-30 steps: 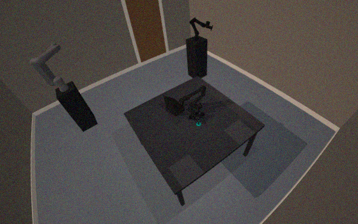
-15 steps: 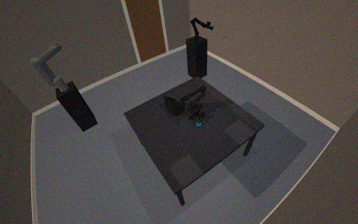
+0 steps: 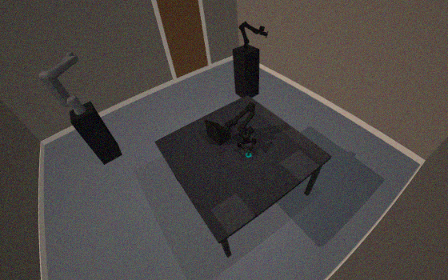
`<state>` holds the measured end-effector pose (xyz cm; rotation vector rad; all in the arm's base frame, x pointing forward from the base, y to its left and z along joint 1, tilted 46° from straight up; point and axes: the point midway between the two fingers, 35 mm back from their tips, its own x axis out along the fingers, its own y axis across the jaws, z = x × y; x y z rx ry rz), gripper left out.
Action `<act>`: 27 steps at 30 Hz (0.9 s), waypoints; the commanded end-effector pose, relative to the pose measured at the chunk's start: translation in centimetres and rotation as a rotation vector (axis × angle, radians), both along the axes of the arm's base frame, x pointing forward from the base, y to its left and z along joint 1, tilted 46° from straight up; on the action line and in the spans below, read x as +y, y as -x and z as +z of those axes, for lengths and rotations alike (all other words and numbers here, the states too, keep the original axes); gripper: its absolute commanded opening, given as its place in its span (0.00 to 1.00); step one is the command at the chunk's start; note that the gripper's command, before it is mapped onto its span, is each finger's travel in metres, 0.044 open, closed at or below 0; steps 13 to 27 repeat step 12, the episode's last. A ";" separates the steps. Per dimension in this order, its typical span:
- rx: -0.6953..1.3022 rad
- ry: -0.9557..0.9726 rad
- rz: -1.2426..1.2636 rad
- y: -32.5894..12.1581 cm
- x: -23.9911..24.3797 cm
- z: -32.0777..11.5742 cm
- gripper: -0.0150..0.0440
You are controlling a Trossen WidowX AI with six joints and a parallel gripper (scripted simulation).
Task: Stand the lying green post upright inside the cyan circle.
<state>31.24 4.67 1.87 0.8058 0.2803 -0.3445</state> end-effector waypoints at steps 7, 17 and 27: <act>0.002 0.006 0.005 0.1 -2.8 2.6 0.93; -0.004 0.009 0.006 0.4 -4.1 3.7 0.93; -0.004 0.009 0.006 0.4 -4.1 3.7 0.93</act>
